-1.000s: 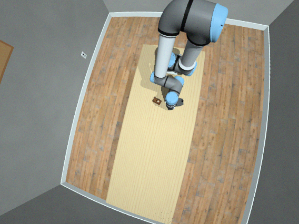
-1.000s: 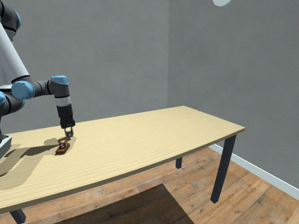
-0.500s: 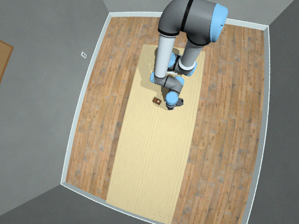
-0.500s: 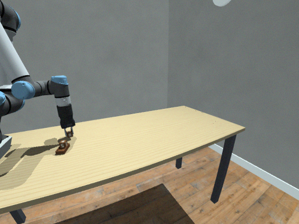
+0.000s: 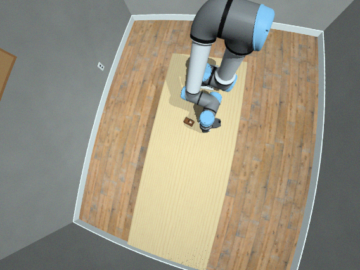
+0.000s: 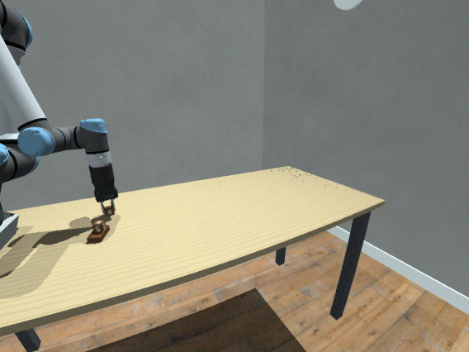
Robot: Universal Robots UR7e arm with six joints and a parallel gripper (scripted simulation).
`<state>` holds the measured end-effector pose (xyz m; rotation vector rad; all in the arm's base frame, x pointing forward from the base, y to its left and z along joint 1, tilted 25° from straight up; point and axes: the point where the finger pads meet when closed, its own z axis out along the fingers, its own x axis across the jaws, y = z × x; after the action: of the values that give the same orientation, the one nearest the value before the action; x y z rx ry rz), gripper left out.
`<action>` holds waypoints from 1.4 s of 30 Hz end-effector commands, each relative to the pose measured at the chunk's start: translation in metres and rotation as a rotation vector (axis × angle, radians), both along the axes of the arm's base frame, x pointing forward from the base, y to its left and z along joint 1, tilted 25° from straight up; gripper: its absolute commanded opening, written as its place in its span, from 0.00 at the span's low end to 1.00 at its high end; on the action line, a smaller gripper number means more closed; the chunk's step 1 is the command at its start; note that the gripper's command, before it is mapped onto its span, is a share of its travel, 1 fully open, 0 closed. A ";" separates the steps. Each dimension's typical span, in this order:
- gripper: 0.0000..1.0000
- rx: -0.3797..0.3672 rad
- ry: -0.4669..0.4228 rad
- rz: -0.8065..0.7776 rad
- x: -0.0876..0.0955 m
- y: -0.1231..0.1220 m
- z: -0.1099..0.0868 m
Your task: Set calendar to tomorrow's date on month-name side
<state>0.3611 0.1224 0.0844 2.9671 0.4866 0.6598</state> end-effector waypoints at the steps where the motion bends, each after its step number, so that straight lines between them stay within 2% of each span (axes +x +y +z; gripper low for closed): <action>1: 0.57 0.000 -0.001 0.000 0.000 0.000 0.000; 33: 0.57 0.000 -0.001 0.000 0.000 0.000 0.000; 34: 0.63 0.000 -0.001 0.000 0.000 0.000 0.000; 36: 0.63 0.000 -0.001 0.000 0.000 0.000 0.000; 37: 0.69 0.000 -0.001 0.000 0.000 0.000 0.000; 39: 0.69 0.000 -0.001 0.000 0.000 0.000 0.000; 40: 0.75 0.000 -0.001 0.000 0.000 0.000 0.000; 42: 0.75 0.000 -0.001 0.000 0.000 0.000 0.000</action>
<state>0.3611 0.1224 0.0844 2.9670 0.4866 0.6599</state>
